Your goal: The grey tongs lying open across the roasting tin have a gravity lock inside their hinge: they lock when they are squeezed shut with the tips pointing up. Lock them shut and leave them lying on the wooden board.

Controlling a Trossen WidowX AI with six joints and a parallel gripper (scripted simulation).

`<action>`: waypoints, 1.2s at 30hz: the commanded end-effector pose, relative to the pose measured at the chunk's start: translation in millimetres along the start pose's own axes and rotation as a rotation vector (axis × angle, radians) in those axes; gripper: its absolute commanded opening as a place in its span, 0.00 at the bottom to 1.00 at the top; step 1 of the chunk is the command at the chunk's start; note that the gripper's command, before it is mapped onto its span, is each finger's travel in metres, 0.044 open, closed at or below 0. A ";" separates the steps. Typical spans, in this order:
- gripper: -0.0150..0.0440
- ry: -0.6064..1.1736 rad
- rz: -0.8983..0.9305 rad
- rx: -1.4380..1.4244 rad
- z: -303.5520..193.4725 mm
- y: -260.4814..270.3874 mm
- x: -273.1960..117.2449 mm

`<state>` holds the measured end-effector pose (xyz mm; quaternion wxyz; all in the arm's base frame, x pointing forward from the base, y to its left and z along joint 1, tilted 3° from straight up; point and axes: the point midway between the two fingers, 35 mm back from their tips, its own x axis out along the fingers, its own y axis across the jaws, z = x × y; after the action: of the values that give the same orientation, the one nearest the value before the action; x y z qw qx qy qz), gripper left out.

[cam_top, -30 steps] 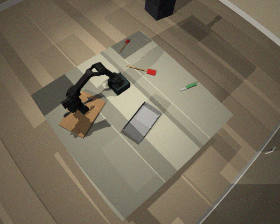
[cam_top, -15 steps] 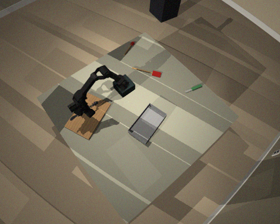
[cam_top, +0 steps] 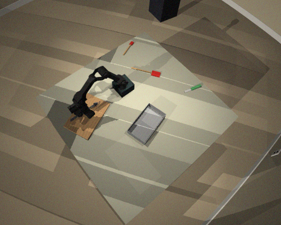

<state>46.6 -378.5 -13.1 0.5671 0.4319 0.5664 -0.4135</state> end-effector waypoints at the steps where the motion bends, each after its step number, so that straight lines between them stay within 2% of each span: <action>1: 0.04 0.000 0.000 0.000 0.0 0.0 0.0; 22: 0.98 0.000 0.000 0.000 0.0 0.0 0.0; 29: 1.00 0.001 -0.001 0.000 -16.2 -8.7 -14.7; 36: 1.00 0.009 -0.012 0.001 -91.8 -32.8 -61.7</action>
<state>5.4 -329.4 28.3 0.5627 0.4354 0.5695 -0.4116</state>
